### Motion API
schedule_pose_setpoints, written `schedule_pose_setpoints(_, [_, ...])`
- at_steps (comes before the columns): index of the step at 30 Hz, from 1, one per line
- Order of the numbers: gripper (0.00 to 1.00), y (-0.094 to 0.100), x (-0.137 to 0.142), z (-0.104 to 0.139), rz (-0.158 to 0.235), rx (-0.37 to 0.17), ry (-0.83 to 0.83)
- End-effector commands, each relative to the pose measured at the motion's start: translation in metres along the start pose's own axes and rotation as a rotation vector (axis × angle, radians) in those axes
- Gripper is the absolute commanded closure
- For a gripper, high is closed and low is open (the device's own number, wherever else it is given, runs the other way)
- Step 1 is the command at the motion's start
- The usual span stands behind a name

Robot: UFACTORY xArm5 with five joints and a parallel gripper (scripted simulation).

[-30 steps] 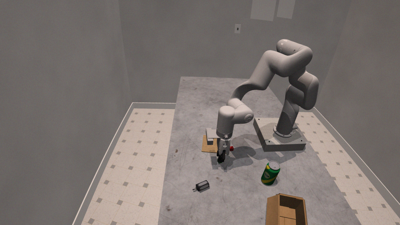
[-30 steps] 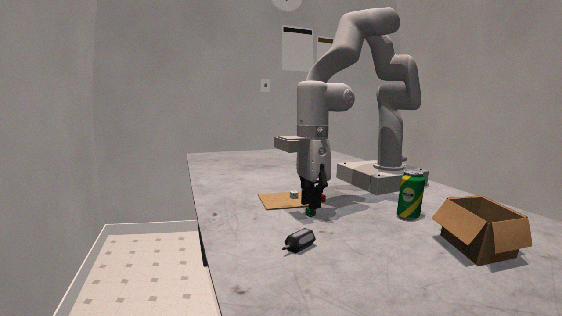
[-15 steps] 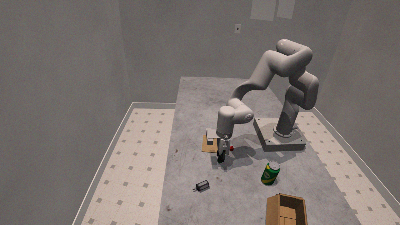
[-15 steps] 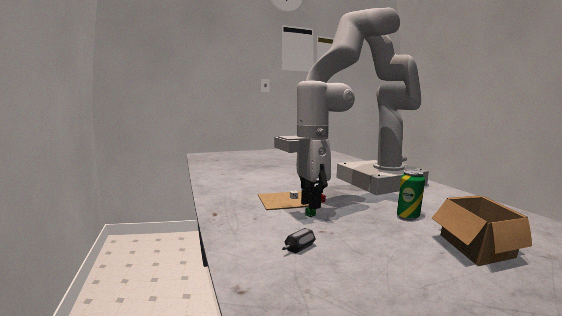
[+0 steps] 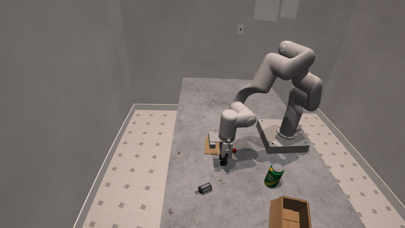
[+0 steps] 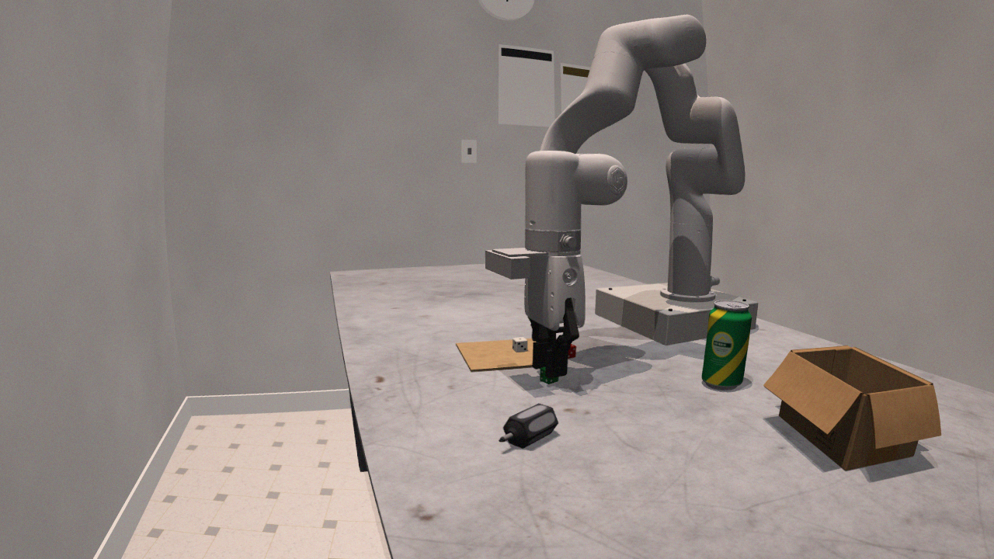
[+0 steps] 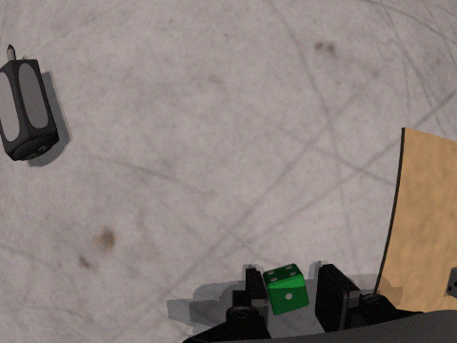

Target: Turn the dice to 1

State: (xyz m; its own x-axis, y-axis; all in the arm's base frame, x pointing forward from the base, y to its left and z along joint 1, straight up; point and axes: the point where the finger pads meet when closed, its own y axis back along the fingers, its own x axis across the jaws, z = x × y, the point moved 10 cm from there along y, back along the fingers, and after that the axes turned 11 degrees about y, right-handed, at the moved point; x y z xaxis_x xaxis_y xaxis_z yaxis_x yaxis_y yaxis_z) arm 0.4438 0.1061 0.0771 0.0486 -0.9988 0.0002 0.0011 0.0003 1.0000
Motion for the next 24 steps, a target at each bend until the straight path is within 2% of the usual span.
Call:
schedule_pose_setpoints(1, [0.64,-0.0057,-0.0002,-0.0010,-0.001,0.003,0.000])
schedule_pose_setpoints(24, [0.64,-0.0119,-0.0002,-0.0011,-0.001,0.003,0.000])
